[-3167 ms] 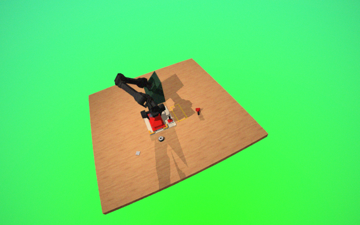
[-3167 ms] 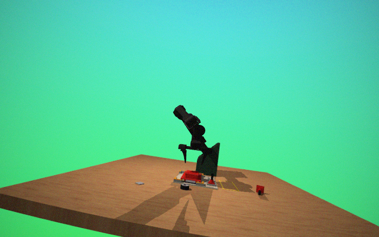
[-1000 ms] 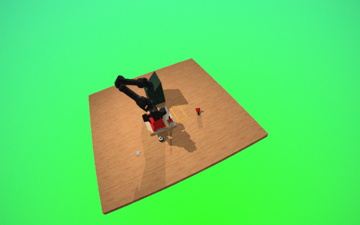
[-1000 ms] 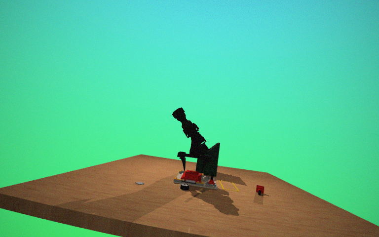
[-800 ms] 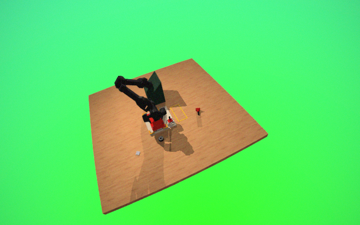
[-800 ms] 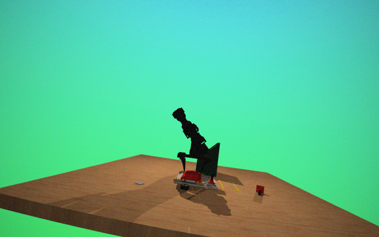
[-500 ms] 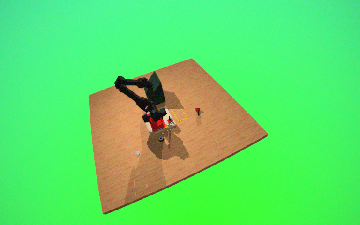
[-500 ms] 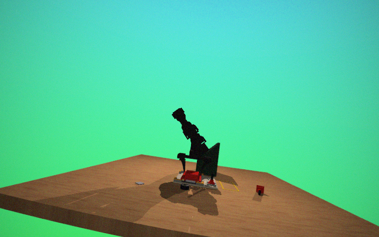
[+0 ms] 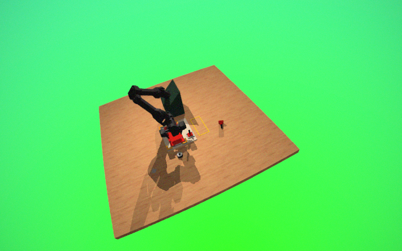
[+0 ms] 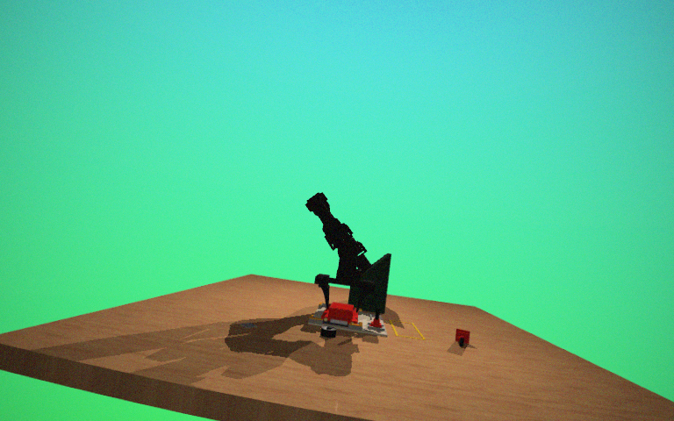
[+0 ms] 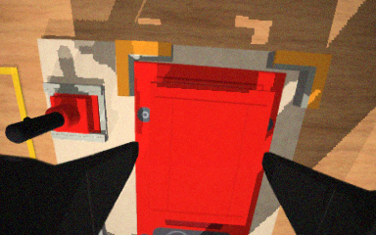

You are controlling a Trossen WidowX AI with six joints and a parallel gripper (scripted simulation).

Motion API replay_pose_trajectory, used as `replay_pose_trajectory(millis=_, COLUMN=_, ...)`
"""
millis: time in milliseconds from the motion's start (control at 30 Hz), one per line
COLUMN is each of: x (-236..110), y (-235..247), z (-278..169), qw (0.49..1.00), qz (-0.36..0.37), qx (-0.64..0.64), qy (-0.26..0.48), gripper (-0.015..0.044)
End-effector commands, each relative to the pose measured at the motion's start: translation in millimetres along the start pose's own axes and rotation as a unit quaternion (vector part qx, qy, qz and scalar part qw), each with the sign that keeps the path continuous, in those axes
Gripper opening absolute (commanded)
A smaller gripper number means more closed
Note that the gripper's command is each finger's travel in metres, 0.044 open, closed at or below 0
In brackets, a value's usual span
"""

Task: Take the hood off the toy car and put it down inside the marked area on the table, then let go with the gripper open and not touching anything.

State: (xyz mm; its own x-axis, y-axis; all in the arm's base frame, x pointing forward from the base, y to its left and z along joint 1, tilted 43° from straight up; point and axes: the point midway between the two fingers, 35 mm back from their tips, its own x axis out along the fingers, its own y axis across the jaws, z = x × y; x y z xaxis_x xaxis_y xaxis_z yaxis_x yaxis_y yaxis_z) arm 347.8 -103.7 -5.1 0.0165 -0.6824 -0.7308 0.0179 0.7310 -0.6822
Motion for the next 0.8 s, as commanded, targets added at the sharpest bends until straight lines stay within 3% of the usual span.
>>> replay_pose_trajectory(millis=0, x=2.5, y=-1.1, z=-0.6, qw=1.000, qz=-0.003, qx=-0.001, qy=0.001, gripper=0.0440)
replay_pose_trajectory(millis=33, x=3.0, y=-1.1, z=-0.6, qw=1.000, qz=-0.003, qx=-0.001, qy=0.001, gripper=0.0440)
replay_pose_trajectory(millis=133, x=1.0, y=0.0, z=0.0, qw=1.000, qz=0.000, qx=0.000, qy=0.000, gripper=0.0361)
replay_pose_trajectory(millis=467, x=1.0, y=0.0, z=0.0, qw=1.000, qz=0.000, qx=0.000, qy=0.000, gripper=0.0295)
replay_pose_trajectory(millis=767, x=-3.1, y=0.1, z=0.2, qw=1.000, qz=0.000, qx=0.000, qy=0.000, gripper=0.0058)
